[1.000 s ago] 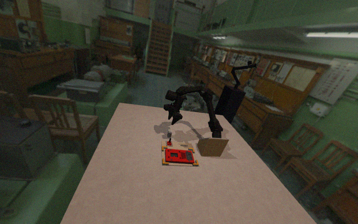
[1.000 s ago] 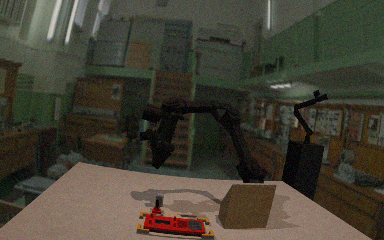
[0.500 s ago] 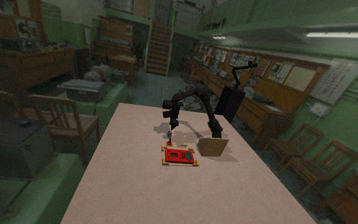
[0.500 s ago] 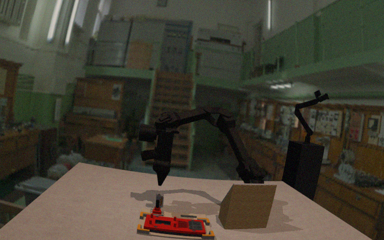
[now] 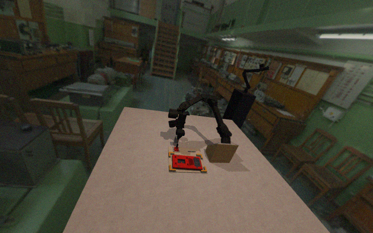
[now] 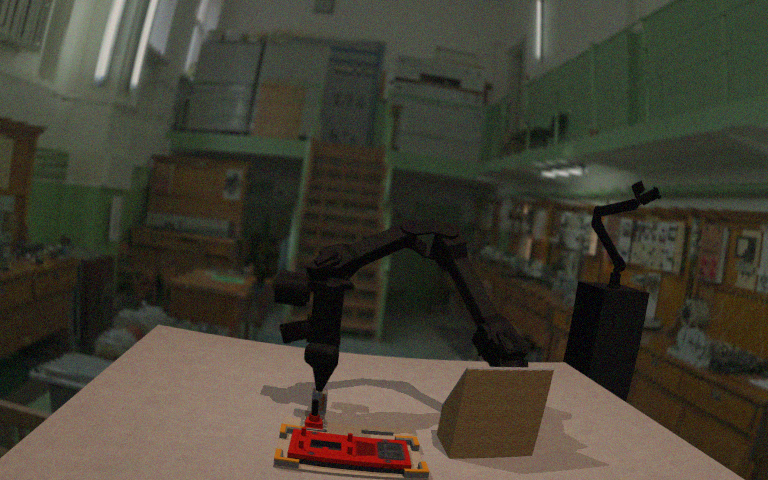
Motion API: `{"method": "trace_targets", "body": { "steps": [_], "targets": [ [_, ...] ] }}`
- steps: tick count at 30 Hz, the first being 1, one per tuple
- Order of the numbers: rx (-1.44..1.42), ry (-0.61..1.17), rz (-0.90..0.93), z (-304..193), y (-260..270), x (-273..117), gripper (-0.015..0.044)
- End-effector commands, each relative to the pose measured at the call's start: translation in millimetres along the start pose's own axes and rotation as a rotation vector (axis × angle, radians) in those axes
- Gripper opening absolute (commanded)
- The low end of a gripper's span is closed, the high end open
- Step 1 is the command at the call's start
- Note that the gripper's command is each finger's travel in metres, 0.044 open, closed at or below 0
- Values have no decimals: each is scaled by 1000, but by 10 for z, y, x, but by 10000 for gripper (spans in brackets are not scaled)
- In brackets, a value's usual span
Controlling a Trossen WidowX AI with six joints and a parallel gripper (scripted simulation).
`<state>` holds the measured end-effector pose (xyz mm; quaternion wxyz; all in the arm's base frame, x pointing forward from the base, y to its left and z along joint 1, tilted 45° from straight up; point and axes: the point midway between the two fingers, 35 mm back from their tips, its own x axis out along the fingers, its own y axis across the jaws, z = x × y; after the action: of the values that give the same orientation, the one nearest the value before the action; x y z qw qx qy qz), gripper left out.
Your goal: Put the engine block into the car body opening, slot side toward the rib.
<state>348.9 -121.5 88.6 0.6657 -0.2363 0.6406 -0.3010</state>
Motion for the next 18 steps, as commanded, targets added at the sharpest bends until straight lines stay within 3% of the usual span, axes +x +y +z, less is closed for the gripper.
{"method": "trace_targets", "body": {
  "steps": [1, 18],
  "targets": [
    [-3, 6, -2, -12, -3, 70, 440],
    [-3, 5, -3, -8, -7, 350, 440]
  ]
}}
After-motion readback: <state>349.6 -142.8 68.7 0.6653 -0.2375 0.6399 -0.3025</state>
